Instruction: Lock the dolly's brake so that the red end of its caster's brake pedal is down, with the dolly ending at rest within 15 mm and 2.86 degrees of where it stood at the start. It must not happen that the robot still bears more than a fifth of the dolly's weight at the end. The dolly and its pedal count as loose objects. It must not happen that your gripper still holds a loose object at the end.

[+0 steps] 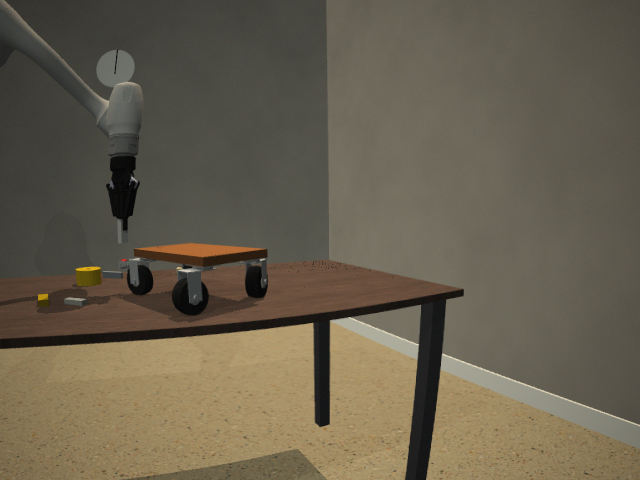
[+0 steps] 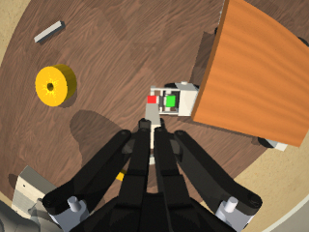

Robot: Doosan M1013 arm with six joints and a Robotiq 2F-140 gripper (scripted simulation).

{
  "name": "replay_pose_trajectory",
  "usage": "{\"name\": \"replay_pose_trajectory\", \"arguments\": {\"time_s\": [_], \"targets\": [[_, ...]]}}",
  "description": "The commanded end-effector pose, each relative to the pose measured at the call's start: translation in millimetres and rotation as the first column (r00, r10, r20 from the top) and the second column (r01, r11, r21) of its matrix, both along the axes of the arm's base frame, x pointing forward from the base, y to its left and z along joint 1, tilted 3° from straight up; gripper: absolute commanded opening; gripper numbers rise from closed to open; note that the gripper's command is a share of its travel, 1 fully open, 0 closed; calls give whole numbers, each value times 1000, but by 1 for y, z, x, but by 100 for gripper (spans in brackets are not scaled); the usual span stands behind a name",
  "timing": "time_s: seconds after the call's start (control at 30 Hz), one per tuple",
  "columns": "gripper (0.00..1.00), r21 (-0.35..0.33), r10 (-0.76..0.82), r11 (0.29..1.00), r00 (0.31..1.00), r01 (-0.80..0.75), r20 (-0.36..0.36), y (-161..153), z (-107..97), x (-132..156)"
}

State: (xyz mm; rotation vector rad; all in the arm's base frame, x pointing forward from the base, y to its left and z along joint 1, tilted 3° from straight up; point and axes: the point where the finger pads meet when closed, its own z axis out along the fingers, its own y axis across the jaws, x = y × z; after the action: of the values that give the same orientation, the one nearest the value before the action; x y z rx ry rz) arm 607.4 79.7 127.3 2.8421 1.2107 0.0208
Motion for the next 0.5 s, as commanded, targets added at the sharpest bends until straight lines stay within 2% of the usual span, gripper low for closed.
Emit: {"name": "replay_pose_trajectory", "arguments": {"time_s": [0.0, 0.47], "targets": [[0, 0, 0, 1000, 1000, 0, 0, 0, -9, 1], [0, 0, 0, 1000, 1000, 0, 0, -1, -33, 2]]}}
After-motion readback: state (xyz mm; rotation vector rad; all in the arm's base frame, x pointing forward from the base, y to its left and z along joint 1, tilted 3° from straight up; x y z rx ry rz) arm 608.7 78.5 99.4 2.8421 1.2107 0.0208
